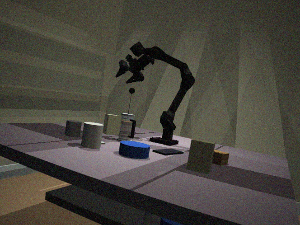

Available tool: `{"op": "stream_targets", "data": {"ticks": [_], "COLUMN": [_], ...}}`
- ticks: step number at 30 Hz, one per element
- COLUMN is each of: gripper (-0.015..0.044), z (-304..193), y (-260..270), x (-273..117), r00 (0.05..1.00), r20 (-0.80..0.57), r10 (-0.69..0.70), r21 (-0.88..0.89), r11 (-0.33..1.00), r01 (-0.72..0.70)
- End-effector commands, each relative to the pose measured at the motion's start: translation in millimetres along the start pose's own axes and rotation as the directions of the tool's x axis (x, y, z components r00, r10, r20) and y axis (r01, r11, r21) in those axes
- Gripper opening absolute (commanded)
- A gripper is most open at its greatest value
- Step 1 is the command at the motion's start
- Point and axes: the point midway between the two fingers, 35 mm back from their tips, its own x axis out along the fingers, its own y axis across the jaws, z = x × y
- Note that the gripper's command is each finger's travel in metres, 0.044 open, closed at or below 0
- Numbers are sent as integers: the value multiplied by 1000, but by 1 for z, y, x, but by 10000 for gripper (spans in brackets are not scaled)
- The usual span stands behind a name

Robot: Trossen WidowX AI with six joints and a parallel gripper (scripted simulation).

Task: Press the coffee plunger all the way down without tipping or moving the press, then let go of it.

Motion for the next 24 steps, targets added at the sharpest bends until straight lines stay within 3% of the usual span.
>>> {"op": "stream_targets", "data": {"ticks": [1,6,11,24], "gripper": [440,440,440,440], "z": [-35,-79,-113,-155], "y": [27,45,45,29], "x": [-35,-85,-126,-87], "r00": [972,851,692,688], "r20": [-54,-164,-276,-276], "r10": [230,498,667,671], "r21": [-268,-554,-707,-712], "r11": [934,668,347,338], "r01": [-236,-498,-616,-616]}}
